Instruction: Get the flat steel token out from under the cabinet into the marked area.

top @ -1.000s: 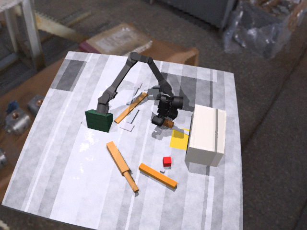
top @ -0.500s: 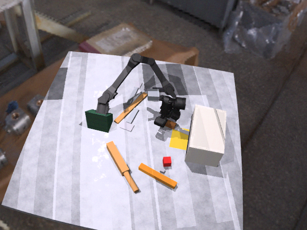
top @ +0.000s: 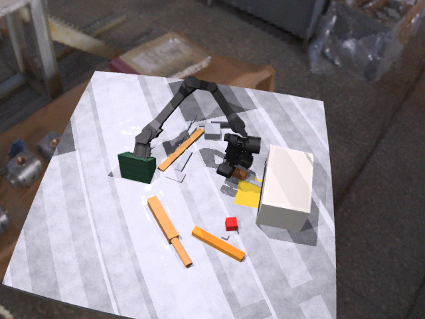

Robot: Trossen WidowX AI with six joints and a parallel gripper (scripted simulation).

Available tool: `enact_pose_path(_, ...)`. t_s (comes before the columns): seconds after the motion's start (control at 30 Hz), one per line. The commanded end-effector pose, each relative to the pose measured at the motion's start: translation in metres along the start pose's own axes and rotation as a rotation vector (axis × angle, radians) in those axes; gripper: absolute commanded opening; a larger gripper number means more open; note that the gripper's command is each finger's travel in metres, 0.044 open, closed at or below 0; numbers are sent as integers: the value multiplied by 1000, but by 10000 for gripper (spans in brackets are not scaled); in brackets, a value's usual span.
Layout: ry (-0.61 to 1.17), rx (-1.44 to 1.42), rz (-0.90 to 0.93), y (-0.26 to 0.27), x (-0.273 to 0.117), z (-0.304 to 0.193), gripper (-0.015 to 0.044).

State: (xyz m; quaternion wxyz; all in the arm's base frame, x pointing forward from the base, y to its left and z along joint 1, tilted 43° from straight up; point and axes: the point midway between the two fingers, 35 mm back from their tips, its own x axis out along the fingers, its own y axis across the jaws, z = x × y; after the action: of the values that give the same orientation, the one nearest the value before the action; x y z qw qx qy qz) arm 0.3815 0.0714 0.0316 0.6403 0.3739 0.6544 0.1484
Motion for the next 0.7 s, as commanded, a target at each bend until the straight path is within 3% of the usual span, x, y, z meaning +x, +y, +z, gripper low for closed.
enact_pose_path(0.0, -1, -6, 3, 1, 0, 6, 0)
enact_pose_path(0.67, -2, -7, 3, 2, -1, 24, 0)
